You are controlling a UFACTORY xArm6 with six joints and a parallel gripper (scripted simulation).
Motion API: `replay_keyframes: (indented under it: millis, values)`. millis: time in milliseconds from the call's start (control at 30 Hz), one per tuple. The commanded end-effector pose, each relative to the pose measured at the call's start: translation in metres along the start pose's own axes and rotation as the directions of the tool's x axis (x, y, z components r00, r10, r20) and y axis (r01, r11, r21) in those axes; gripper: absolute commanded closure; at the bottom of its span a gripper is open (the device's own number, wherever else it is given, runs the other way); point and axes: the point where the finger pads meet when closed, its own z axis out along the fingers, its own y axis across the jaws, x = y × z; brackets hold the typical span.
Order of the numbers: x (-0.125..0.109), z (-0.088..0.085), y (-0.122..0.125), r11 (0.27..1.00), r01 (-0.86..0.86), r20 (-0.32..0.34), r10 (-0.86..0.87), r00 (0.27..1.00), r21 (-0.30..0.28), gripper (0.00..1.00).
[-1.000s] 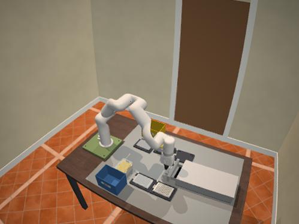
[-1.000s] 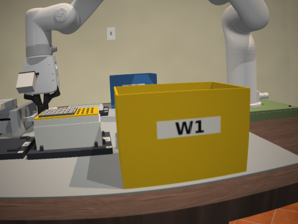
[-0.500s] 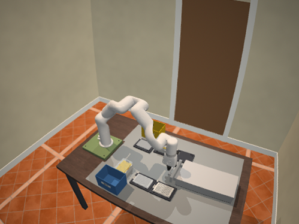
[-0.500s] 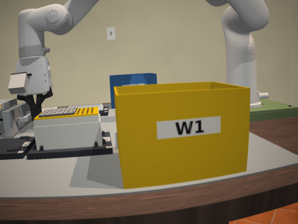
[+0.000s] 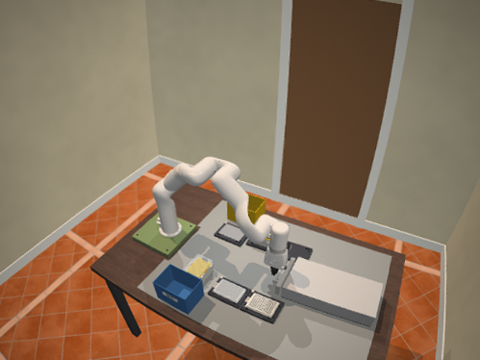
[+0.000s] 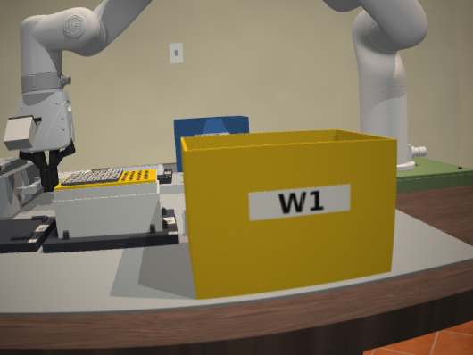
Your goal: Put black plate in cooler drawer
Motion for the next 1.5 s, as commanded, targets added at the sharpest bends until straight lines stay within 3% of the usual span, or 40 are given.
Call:
replay_keyframes:
  millis: [0,233,1467]
  values:
    - [0.000,-0.003,0.009,1.000,0.000,0.000,0.000,1.000,-0.005,1.00]
    - [0.000,-0.003,0.020,1.000,0.000,0.000,0.000,1.000,-0.005,1.00]
    - [0.000,-0.003,0.020,1.000,0.000,0.000,0.000,1.000,-0.005,1.00]
